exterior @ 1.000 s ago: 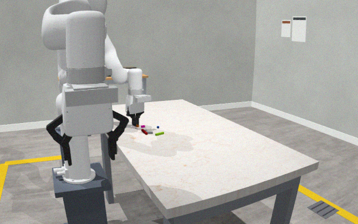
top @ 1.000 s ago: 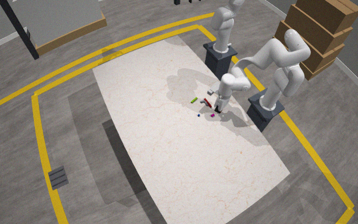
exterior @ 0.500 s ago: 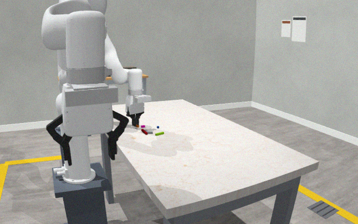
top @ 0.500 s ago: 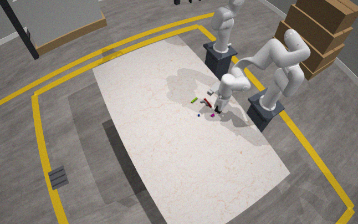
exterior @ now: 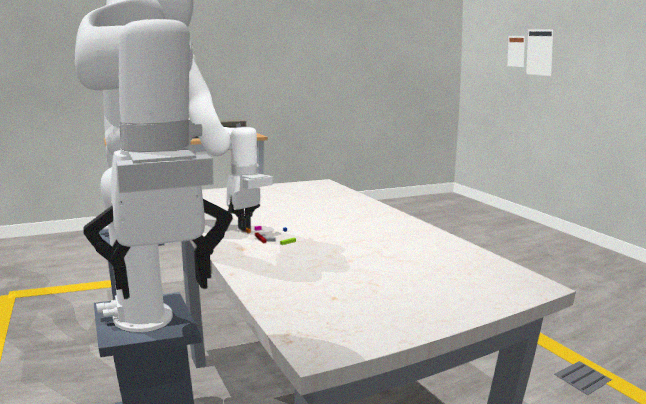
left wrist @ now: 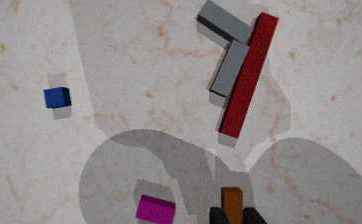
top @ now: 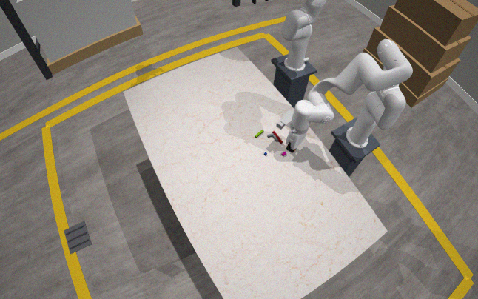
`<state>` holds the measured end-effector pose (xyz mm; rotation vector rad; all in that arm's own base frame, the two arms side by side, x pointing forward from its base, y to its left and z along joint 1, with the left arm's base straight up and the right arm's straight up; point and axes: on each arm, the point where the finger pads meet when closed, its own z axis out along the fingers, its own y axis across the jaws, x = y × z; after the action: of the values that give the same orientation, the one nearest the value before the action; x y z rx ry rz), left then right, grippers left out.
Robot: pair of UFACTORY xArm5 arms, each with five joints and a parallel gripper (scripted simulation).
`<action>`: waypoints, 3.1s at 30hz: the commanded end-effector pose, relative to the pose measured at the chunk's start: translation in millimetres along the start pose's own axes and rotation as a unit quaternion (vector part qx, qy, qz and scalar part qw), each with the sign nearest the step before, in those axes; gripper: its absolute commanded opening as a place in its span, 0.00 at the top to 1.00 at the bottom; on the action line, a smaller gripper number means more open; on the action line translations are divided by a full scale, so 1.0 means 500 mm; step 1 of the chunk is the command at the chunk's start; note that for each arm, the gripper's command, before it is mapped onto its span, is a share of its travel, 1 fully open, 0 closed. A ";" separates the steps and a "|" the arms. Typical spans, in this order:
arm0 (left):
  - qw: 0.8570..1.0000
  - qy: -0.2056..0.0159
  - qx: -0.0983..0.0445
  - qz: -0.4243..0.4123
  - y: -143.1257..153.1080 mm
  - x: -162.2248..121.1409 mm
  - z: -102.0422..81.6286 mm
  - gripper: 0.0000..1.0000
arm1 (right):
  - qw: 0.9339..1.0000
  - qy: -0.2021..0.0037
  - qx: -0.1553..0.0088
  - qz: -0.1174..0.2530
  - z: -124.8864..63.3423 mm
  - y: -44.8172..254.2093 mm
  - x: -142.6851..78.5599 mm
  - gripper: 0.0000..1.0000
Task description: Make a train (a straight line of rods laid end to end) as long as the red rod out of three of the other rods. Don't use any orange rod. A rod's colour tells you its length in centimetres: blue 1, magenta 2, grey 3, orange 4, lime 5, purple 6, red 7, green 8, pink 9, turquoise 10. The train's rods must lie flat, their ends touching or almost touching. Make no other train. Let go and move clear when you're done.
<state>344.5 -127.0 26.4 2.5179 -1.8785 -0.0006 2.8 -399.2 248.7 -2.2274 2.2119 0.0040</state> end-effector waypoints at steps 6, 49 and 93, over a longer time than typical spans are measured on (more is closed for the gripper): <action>1.000 0.001 0.001 0.000 -0.002 0.002 0.001 0.94 | 1.000 0.002 0.000 0.000 -0.003 0.000 0.002 0.00; 1.000 0.001 0.001 0.000 -0.002 0.002 0.001 0.78 | 1.000 0.002 0.000 0.000 -0.003 0.000 0.002 0.00; 1.000 0.001 0.002 0.000 -0.002 0.002 -0.180 0.74 | 1.000 0.002 0.000 0.000 -0.003 0.000 0.002 0.00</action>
<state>345.4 -127.3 110.3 2.5184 -1.8789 0.0027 2.8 -399.2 248.7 -2.2274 2.2119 0.0040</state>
